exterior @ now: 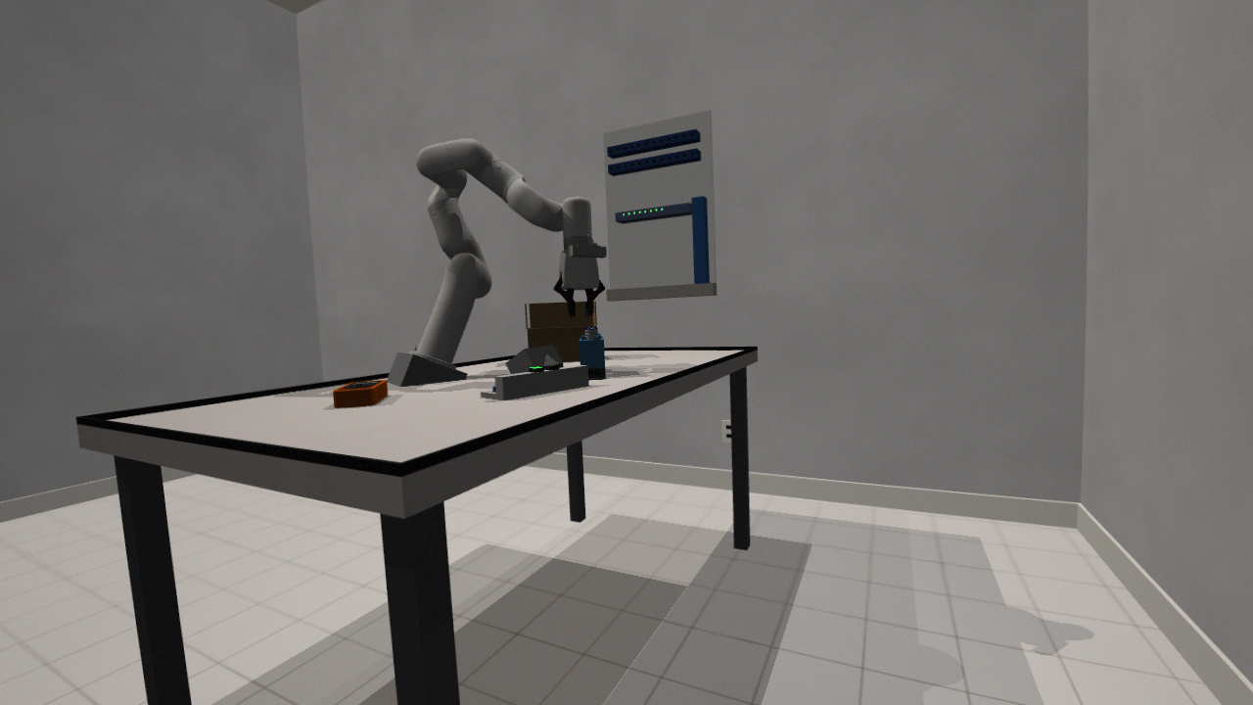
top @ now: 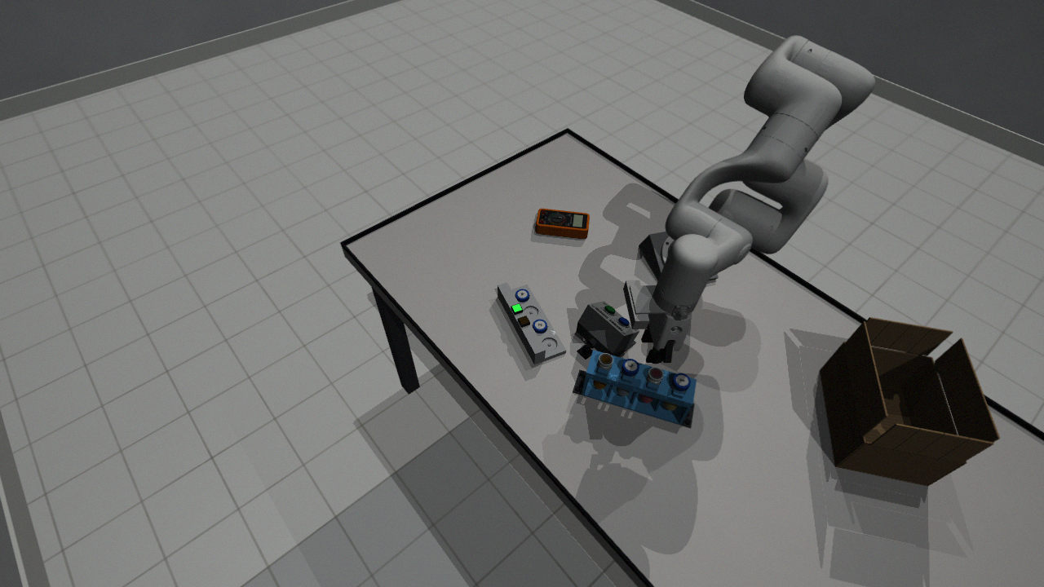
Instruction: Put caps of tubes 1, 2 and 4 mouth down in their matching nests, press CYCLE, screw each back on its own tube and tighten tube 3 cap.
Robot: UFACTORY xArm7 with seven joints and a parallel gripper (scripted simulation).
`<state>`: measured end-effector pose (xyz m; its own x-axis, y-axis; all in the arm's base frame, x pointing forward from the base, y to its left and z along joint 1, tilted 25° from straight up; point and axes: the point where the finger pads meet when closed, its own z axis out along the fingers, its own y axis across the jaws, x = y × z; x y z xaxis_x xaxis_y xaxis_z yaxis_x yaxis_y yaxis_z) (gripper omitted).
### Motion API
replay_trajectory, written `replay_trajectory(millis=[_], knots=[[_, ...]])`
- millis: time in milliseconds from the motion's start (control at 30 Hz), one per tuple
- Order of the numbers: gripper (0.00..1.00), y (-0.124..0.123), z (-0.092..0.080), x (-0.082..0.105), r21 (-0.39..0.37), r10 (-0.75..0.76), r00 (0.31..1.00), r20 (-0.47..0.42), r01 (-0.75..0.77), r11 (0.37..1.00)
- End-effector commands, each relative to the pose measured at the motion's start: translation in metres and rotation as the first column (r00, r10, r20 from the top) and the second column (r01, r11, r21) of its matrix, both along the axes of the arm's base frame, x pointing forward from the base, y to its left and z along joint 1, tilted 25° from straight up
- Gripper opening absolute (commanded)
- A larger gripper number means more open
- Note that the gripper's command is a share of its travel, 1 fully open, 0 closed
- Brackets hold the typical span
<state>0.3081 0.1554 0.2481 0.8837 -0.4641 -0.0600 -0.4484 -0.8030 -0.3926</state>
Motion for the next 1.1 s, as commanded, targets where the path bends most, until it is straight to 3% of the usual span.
replay_trajectory(millis=[0,67,100,1067], knots=[[0.46,-0.022,-0.006,0.012,-0.016,0.259,0.961,0.094,-0.259,0.966],[0.46,-0.022,-0.006,0.012,-0.016,0.259,0.961,0.094,-0.259,0.966],[0.46,-0.029,-0.009,0.015,-0.037,0.346,0.929,0.128,-0.344,0.938],[0.46,-0.204,-0.076,0.097,-0.038,0.346,0.93,0.127,-0.344,0.938]])
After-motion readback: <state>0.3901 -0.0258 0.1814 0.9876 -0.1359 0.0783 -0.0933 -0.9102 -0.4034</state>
